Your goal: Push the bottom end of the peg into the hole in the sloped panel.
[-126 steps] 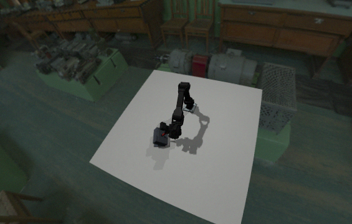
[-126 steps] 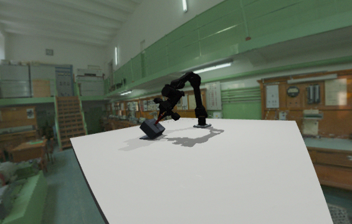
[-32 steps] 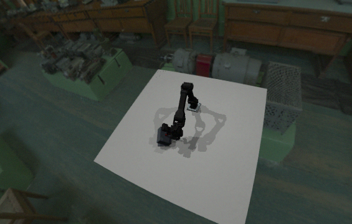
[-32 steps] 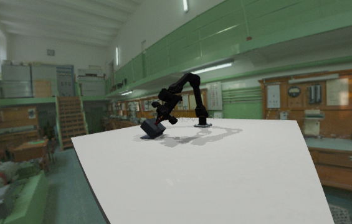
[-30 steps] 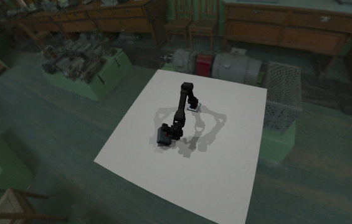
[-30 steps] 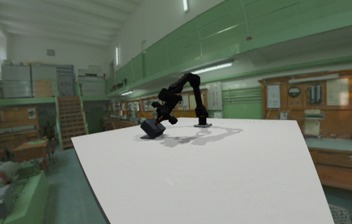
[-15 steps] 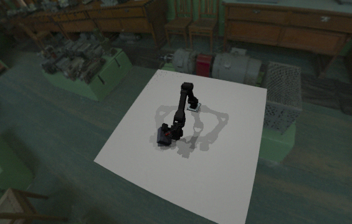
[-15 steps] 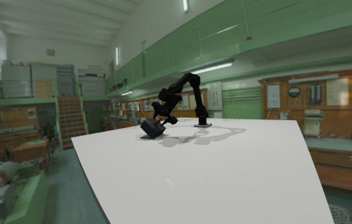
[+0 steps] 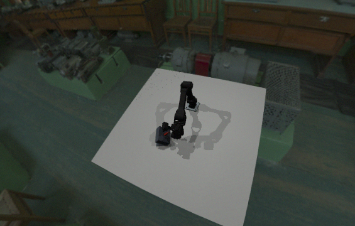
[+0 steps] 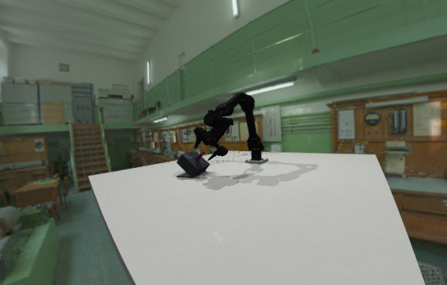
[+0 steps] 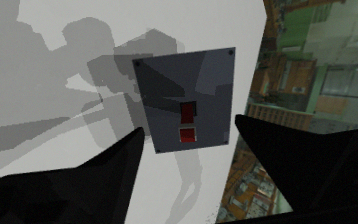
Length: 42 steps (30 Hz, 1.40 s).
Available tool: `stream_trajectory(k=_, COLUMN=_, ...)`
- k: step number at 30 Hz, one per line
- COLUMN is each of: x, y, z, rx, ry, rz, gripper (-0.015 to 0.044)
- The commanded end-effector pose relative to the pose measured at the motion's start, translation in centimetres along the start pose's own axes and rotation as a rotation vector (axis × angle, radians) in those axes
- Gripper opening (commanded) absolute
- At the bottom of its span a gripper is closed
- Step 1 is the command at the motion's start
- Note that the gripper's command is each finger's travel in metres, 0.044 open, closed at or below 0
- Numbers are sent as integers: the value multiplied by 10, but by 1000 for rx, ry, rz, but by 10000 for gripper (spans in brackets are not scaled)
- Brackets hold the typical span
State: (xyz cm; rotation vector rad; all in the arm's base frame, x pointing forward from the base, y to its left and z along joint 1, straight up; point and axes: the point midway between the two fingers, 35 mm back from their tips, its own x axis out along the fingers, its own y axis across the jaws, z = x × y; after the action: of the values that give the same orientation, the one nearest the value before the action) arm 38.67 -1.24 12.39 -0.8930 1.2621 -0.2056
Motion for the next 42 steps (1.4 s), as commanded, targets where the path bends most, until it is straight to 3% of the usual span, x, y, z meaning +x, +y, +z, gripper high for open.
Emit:
stream_trajectory(k=1, x=-11, y=-2, z=2, rx=11, ry=-6, rz=-5, gripper=440)
stream_trajectory(k=42, x=-81, y=5, z=2, rx=1, ry=-4, rz=1, gripper=440)
